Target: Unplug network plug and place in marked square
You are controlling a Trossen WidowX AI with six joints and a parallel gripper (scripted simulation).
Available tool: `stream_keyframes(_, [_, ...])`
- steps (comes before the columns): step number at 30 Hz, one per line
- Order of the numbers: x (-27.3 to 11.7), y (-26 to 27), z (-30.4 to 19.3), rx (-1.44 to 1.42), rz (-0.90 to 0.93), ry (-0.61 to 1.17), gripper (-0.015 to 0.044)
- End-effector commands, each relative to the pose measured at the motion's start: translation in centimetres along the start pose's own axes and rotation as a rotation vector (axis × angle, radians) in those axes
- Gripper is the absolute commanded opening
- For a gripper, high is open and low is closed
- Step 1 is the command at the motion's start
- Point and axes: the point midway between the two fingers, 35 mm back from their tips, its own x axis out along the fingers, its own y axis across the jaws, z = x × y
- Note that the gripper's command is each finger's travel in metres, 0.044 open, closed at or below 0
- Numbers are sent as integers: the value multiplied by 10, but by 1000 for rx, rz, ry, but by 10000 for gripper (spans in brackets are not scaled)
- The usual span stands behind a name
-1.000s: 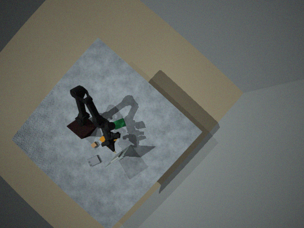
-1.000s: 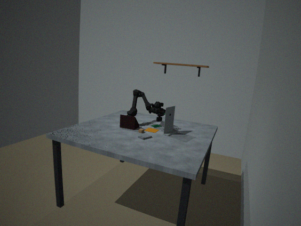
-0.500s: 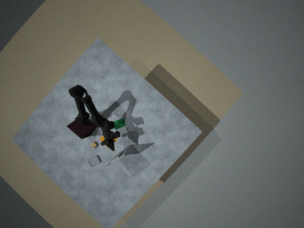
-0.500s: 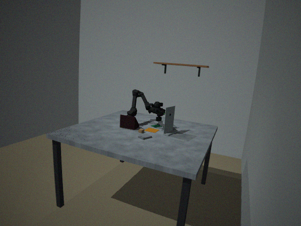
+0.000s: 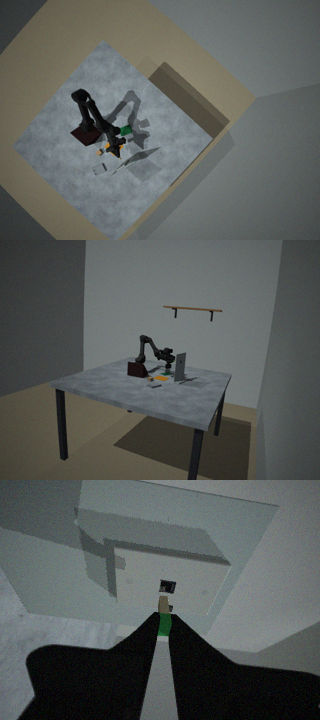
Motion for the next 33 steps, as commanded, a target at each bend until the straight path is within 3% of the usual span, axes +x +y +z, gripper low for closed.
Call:
stream_keyframes(1, [-2,0,-1,3,-3,5,0])
stream_keyframes(33, [-16,0,-3,4,-3,5,0])
